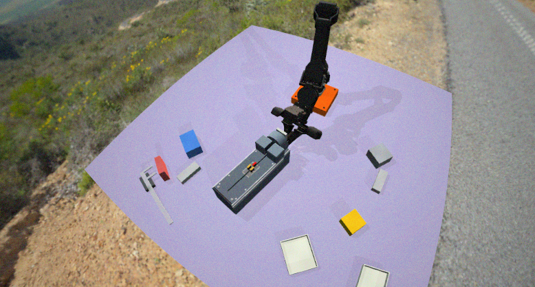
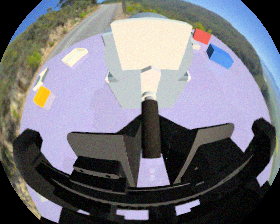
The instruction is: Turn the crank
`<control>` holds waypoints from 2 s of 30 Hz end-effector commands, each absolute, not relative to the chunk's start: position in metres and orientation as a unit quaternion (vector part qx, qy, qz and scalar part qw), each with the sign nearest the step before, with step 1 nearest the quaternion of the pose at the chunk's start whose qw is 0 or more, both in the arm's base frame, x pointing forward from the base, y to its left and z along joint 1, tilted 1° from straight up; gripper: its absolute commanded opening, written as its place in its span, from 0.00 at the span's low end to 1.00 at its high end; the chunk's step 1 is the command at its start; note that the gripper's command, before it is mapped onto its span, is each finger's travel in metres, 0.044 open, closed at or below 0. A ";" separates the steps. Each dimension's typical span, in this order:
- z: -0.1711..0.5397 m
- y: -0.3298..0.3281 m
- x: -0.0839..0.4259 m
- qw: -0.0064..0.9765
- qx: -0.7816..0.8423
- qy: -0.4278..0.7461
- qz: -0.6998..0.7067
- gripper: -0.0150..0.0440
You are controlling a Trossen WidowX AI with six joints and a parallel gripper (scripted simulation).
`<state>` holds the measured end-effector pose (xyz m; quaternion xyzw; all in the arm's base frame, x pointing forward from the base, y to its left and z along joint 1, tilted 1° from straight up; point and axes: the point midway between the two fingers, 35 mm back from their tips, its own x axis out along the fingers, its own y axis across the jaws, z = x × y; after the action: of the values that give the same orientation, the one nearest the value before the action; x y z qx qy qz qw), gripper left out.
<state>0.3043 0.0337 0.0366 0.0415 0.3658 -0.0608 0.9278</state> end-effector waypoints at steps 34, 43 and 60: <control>0.074 0.004 0.298 0.927 0.038 0.366 -0.076 0.25; 0.074 0.004 0.298 0.927 0.038 0.366 -0.076 0.25; 0.073 0.004 0.298 0.926 0.037 0.367 -0.075 0.61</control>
<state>0.2984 0.0044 0.0732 0.0376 0.3675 -0.0746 0.9263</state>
